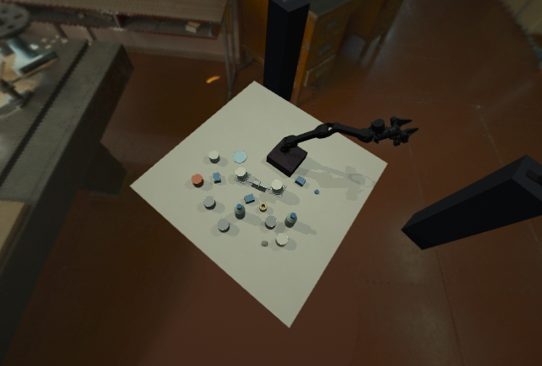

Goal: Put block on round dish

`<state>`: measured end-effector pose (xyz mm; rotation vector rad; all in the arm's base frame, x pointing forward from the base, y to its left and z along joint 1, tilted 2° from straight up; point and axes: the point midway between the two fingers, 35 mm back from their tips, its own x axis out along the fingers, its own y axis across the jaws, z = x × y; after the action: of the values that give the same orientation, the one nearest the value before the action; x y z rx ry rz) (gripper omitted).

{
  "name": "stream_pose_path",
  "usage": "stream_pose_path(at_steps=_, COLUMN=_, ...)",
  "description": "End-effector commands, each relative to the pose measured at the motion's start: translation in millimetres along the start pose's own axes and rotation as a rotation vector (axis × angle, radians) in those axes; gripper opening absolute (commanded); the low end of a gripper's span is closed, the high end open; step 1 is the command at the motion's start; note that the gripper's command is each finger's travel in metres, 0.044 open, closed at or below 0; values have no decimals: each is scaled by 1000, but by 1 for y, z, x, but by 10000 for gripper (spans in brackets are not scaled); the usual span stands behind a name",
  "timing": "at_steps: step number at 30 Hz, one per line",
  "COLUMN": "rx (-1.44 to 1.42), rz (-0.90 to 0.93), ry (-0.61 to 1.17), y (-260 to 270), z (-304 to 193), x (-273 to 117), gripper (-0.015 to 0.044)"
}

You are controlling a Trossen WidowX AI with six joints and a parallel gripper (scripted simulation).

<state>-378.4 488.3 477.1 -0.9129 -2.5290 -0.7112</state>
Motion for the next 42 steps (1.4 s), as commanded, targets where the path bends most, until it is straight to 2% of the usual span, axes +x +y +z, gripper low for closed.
stream_pose_path(at_steps=1, rx=-5, rz=2, ry=-2, y=2, z=0, x=-1, gripper=426)
stream_pose_path(at_steps=2, rx=-19, rz=8, ry=-10, y=6, z=1, x=-2, gripper=440)
stream_pose_path(at_steps=16, rx=-383, rz=149, ry=-263, y=116, z=15, x=-67, gripper=440)
stream_pose_path(at_steps=30, rx=-759, rz=218, ry=-560, y=218, z=6, x=-170, gripper=440)
stream_pose_path(at_steps=42, rx=-923, rz=218, ry=-798, y=259, z=-13, x=-258, gripper=440)
